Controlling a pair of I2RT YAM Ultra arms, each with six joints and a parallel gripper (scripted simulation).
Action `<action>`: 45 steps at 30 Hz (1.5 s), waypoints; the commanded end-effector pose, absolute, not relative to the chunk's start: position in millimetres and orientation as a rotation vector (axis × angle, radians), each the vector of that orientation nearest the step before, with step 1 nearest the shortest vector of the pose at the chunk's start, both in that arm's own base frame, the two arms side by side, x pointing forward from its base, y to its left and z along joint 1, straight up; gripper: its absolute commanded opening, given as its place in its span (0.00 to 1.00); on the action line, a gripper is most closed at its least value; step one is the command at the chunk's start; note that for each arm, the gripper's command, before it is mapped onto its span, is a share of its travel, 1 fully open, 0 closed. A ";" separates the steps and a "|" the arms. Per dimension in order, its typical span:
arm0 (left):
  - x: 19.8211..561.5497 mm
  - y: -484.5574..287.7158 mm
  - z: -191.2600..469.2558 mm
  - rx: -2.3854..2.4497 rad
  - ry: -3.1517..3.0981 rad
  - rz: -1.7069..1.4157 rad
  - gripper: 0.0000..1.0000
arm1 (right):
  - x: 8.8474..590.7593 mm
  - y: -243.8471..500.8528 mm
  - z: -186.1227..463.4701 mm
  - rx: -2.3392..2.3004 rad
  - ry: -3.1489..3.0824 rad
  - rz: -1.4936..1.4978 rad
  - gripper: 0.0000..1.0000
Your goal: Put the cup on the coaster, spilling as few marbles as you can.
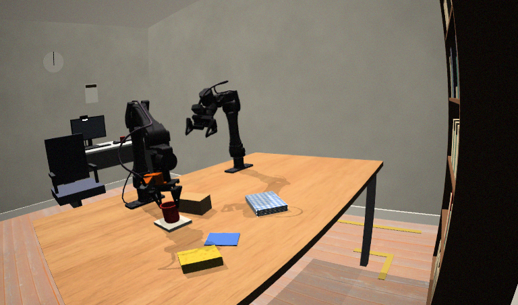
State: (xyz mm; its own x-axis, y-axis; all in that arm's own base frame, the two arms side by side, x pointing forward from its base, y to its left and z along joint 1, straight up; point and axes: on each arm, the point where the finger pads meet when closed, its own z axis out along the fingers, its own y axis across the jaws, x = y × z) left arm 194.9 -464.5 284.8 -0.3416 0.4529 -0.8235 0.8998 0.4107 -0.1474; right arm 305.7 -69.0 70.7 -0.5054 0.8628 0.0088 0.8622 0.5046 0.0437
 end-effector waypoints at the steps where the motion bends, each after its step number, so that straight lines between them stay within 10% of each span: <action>1: 194.5 -467.4 308.5 1.125 1.906 -0.826 1.00 | 310.7 -71.0 72.8 1.537 2.693 0.077 0.00; 11: 194.5 -467.4 308.5 1.125 1.906 -0.826 1.00 | 308.6 -69.9 82.7 1.541 2.693 0.077 1.00; 31: 223.2 -452.7 328.3 1.038 1.851 -0.802 1.00 | 316.4 -77.7 133.5 1.228 2.736 0.016 1.00; 45: 352.6 -301.5 368.2 0.611 1.778 -0.563 1.00 | 303.6 -69.1 126.7 0.470 2.755 -0.096 1.00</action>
